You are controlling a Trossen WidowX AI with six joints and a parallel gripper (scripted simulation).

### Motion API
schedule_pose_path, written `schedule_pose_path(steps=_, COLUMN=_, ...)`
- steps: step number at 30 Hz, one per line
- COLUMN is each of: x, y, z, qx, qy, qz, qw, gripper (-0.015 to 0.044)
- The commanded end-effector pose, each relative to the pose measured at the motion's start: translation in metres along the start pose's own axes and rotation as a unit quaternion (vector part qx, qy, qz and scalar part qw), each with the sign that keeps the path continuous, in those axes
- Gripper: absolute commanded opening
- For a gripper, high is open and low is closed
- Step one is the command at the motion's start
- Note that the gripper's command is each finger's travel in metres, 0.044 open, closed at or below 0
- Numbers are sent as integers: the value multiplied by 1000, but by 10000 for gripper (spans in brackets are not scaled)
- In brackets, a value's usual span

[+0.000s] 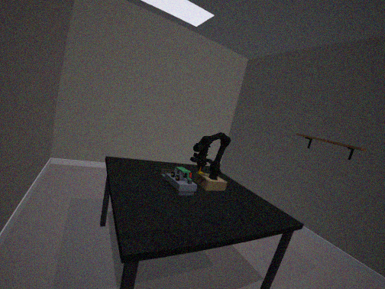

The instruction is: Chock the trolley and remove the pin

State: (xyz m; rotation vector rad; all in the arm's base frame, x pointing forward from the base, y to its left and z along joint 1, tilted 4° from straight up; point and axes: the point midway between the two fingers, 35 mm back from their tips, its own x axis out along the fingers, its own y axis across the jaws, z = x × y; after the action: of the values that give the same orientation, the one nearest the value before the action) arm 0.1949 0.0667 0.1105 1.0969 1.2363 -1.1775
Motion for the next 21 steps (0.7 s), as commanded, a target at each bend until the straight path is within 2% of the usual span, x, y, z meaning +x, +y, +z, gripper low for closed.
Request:
schedule_pose_path(steps=1, x=1, y=3, z=13, qx=0, qy=-3, qz=2, qw=1000, gripper=0)
schedule_pose_path(steps=21, x=6, y=18, z=81, qx=0, qy=-6, qz=3, qw=1000, gripper=0)
